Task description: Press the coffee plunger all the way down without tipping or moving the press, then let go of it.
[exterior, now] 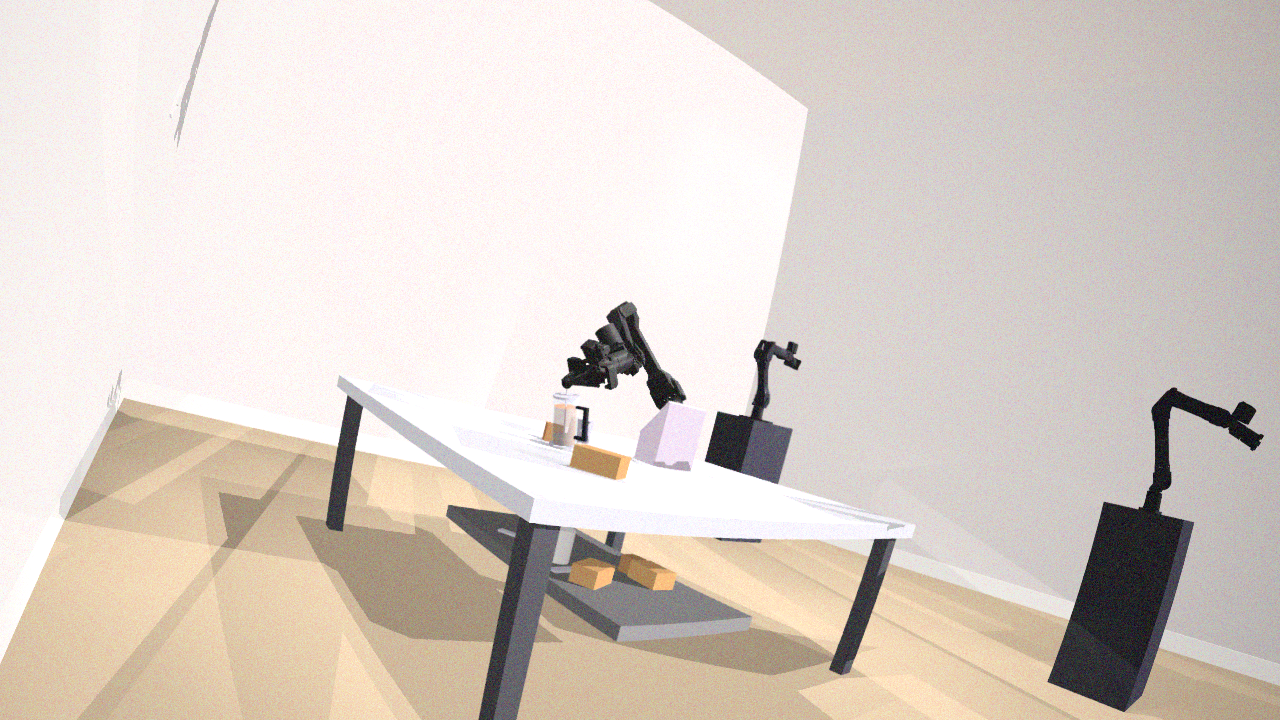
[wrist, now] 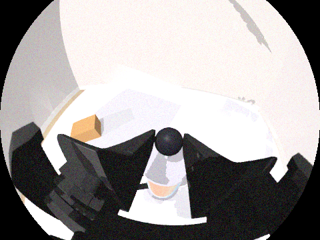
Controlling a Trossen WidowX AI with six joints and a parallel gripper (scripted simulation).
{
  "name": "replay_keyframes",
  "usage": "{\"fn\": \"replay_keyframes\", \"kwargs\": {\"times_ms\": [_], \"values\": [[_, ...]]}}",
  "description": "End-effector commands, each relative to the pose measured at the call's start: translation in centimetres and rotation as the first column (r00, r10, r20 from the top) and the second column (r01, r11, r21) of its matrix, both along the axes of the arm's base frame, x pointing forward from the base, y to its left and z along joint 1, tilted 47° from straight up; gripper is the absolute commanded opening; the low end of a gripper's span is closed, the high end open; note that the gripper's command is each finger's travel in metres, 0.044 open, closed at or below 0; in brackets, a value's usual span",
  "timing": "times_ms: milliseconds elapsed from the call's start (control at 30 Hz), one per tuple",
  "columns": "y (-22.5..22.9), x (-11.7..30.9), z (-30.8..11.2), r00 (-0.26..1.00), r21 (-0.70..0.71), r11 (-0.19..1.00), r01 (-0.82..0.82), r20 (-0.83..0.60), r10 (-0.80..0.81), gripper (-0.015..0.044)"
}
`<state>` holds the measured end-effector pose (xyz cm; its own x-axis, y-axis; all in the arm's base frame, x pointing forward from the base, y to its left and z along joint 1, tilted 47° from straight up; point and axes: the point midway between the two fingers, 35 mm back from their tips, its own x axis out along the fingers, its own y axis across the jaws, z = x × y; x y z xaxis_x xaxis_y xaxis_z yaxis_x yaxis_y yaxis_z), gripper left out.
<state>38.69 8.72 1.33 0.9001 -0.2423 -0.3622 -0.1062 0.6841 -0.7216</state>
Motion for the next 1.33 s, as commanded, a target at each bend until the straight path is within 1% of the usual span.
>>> {"fn": "replay_keyframes", "kwargs": {"times_ms": [0, 400, 433, 633, 733, 900, 1300], "values": [[0.0, 0.0, 0.0, 1.0, 0.0, 1.0, 0.0, 0.0, 0.0, 0.0115], [0.0, 0.0, 0.0, 1.0, 0.0, 1.0, 0.0, 0.0, 0.0, 0.043], [0.0, 0.0, 0.0, 1.0, 0.0, 1.0, 0.0, 0.0, 0.0, 0.044], [0.9, -0.7, 0.9, 1.0, 0.005, 1.0, 0.004, -0.004, -0.003, 0.044], [2.2, -1.9, 2.5, 1.0, 0.005, 1.0, 0.008, -0.011, -0.008, 0.044], [4.4, -5.2, 5.9, 1.0, -0.006, 1.0, 0.014, -0.011, -0.014, 0.044], [4.4, -5.4, 5.8, 1.0, -0.006, 1.0, 0.014, -0.01, -0.015, 0.044]]}}
